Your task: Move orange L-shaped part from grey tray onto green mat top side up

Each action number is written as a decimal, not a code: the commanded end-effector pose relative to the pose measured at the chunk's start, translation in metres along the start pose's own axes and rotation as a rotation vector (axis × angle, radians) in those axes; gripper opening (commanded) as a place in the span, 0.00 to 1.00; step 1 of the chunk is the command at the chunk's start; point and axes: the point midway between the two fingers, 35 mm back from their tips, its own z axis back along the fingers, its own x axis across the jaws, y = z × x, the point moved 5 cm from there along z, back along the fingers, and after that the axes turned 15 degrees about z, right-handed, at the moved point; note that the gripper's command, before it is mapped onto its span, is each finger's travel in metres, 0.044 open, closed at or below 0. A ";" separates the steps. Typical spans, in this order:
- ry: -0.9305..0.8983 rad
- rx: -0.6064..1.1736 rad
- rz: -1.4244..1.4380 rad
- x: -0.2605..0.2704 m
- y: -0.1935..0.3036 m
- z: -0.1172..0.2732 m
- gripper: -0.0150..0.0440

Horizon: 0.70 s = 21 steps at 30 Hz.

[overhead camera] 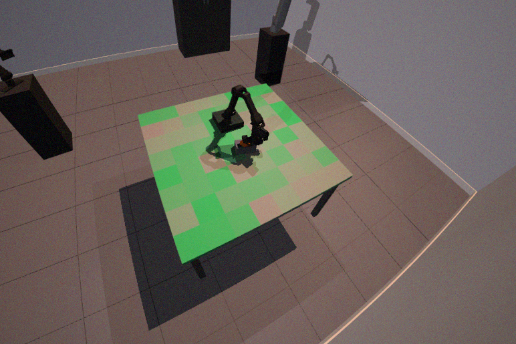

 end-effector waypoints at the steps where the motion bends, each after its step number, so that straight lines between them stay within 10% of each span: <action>1: 0.004 0.005 -0.005 -0.001 0.001 -0.003 0.56; 21: 0.003 0.004 -0.005 0.011 -0.002 0.011 0.56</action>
